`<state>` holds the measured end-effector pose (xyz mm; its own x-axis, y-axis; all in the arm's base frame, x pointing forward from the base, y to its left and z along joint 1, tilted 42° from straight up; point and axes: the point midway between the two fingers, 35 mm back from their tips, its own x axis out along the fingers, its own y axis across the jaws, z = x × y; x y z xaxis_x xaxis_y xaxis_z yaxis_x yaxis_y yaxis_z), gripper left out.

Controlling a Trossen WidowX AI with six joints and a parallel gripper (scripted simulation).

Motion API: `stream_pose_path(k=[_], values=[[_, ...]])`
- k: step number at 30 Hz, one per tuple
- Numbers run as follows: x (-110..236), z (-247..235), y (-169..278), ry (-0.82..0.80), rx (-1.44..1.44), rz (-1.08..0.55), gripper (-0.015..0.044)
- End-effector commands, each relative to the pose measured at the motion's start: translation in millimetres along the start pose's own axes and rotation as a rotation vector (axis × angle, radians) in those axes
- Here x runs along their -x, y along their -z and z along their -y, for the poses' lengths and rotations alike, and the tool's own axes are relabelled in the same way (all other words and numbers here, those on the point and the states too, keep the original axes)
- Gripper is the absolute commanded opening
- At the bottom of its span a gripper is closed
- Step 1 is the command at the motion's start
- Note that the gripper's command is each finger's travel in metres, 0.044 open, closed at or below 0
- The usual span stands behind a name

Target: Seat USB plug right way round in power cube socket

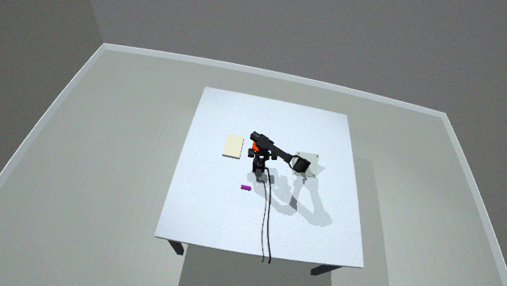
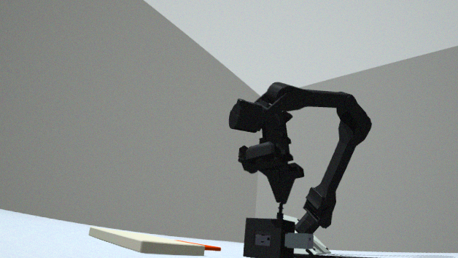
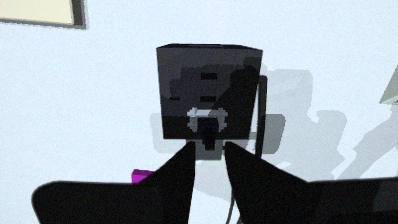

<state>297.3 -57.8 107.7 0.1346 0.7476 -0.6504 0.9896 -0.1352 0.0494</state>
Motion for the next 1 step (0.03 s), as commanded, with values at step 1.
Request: stream_pose_path(k=[1], values=[[4.6,-0.1,0.2,0.002,0.006,0.004,0.0095]])
